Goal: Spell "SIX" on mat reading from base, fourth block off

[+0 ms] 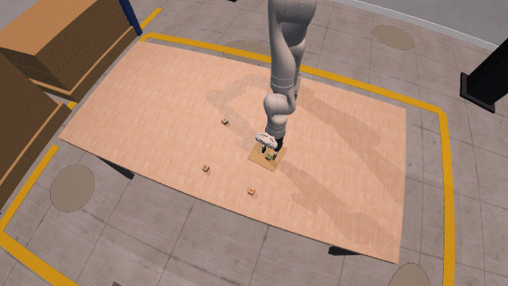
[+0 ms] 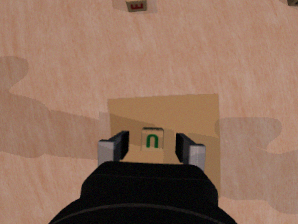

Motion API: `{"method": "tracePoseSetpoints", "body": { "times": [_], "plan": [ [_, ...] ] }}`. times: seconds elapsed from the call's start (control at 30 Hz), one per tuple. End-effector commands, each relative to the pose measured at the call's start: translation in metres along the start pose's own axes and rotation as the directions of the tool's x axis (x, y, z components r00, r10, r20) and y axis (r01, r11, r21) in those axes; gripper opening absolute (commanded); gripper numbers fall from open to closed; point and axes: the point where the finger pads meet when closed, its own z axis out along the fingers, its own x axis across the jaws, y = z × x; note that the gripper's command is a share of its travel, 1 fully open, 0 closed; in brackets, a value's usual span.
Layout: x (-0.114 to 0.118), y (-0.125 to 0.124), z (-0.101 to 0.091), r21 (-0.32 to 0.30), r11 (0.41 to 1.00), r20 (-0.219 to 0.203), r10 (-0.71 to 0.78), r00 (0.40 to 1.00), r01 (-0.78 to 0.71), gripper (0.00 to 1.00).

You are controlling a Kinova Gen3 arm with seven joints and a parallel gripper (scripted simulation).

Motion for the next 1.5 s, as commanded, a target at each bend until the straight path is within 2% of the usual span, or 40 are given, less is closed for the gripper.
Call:
{"method": "tracePoseSetpoints", "body": {
  "times": [0.0,0.73,1.47],
  "plan": [
    [0.0,0.0,0.001,0.001,1.0,0.0,0.0,1.0,0.0,1.0],
    [0.0,0.0,0.031,0.001,1.0,0.0,0.0,1.0,0.0,1.0],
    [0.0,0.0,0.032,0.001,1.0,0.0,0.0,1.0,0.0,1.0]
  ]
}}
